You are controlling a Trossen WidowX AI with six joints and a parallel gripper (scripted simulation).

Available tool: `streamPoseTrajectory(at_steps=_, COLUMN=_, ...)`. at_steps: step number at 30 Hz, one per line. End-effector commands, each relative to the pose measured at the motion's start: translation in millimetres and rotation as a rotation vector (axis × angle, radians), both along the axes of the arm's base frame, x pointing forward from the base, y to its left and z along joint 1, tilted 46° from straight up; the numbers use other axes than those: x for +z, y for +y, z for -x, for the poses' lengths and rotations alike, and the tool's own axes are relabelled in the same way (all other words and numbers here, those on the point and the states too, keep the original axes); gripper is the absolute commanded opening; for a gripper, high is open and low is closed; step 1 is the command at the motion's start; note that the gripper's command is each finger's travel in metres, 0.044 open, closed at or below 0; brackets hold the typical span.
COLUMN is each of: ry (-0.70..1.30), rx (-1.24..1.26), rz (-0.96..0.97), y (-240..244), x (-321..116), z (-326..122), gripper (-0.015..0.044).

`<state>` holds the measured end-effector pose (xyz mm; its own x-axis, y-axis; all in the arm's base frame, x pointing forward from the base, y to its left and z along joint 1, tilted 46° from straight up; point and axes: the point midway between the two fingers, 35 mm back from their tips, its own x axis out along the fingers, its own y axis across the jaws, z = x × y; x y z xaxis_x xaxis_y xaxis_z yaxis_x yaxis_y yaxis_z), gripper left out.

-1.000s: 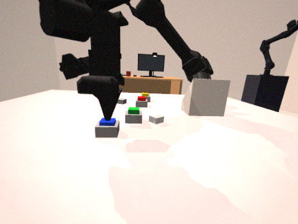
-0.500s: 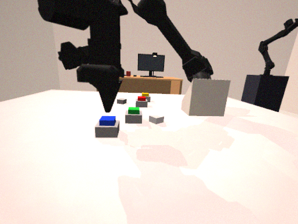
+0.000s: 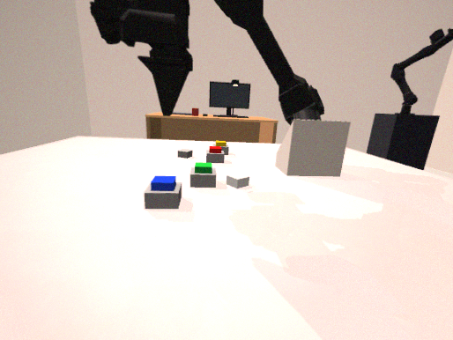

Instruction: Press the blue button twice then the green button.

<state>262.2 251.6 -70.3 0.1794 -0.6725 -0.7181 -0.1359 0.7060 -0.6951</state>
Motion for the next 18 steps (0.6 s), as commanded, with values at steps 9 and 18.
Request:
streamPoseTrajectory(at_steps=9, ry=0.011, rx=-0.016, rz=0.012, y=-72.3, x=50.5, z=39.6, gripper=0.002)
streamPoseTrajectory(at_steps=18, ry=0.01, rx=-0.016, rz=0.014, y=-114.4, x=9.2, z=30.4, gripper=0.002)
